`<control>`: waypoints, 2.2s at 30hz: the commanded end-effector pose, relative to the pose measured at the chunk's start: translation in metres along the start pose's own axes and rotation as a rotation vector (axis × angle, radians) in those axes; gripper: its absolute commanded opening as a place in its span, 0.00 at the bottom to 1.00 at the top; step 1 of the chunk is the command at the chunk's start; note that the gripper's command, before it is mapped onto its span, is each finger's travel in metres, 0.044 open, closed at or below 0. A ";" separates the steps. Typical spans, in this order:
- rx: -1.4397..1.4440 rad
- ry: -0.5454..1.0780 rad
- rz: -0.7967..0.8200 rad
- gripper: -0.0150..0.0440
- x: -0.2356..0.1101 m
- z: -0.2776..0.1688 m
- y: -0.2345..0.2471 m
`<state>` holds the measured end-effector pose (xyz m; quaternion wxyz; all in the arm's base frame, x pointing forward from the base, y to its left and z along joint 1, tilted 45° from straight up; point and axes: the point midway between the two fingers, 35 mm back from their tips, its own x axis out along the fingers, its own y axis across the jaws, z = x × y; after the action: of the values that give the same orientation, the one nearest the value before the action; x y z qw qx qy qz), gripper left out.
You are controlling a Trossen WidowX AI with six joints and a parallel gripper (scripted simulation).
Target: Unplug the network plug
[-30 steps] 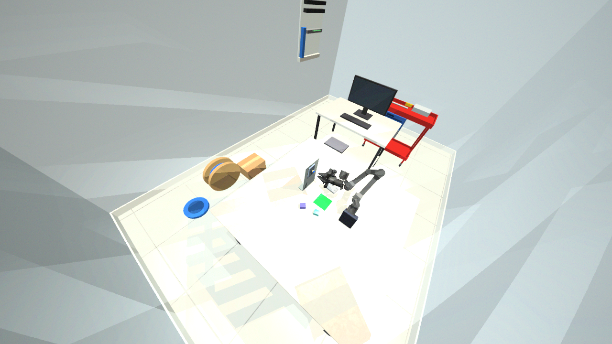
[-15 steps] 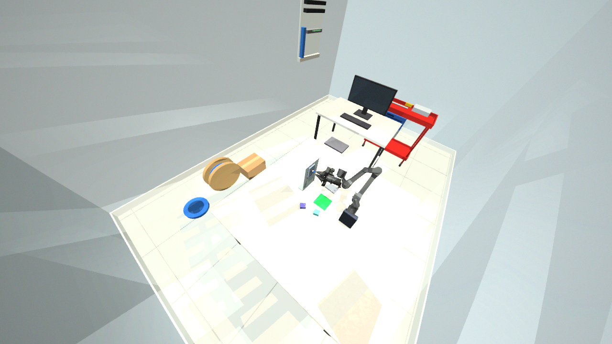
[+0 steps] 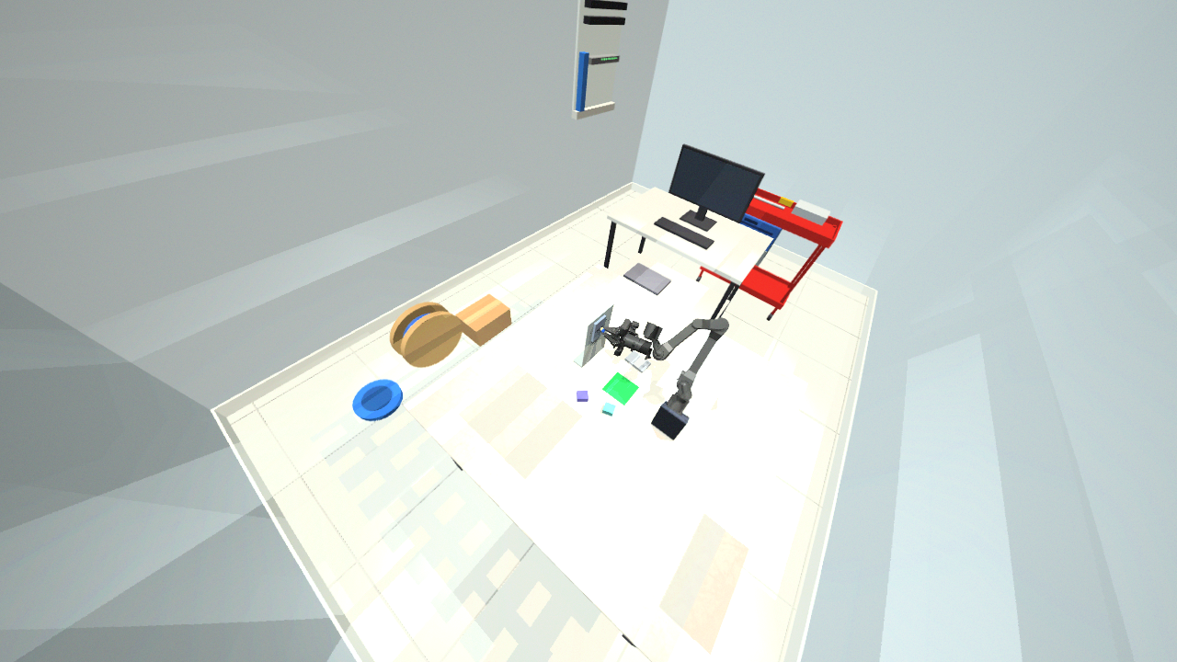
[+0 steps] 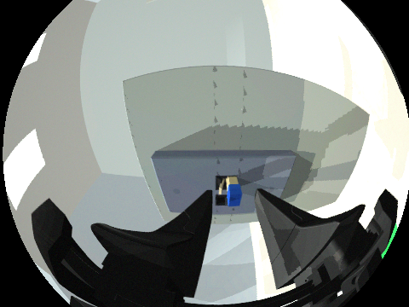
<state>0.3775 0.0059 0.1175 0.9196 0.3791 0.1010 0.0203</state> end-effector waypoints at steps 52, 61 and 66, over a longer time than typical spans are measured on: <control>0.002 -0.001 0.008 0.25 -0.006 -0.001 0.001; 0.002 0.000 0.008 0.25 -0.011 -0.003 0.001; 0.002 0.000 0.008 0.25 -0.014 -0.003 0.001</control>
<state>0.3662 0.0074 0.1185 0.9197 0.3791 0.0997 0.0241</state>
